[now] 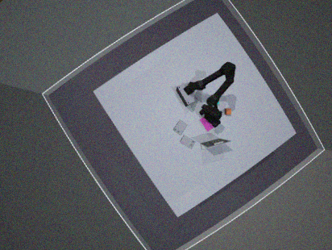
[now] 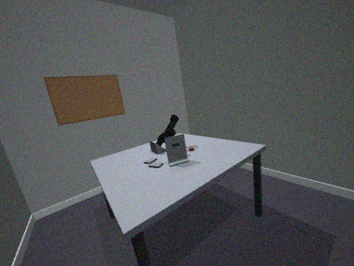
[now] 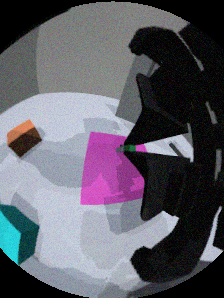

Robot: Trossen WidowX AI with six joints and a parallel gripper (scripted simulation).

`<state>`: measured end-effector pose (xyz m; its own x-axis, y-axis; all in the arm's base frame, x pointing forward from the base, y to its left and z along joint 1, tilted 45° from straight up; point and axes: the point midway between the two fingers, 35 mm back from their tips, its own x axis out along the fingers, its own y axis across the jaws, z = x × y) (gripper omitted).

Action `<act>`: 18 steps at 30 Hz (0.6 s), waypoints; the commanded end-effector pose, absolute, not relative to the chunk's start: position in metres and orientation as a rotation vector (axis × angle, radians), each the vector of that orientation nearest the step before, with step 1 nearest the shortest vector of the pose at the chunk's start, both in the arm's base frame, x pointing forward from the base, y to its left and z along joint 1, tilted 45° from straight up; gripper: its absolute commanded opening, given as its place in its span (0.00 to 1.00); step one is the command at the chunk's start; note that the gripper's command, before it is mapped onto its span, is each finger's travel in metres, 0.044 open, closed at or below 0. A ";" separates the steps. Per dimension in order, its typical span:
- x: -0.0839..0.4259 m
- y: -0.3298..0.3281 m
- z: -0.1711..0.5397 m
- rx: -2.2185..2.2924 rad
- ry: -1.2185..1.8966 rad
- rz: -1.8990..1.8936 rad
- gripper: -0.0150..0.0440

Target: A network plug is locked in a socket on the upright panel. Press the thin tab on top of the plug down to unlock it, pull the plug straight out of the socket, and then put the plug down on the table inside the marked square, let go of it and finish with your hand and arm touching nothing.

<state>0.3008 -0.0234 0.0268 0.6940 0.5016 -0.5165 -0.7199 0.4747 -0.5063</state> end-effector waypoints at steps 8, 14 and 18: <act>0.301 -0.023 0.027 -0.767 0.316 0.762 0.52; 0.298 -0.026 0.029 -0.767 0.318 0.763 0.52; 0.295 -0.029 0.031 -0.767 0.320 0.764 0.52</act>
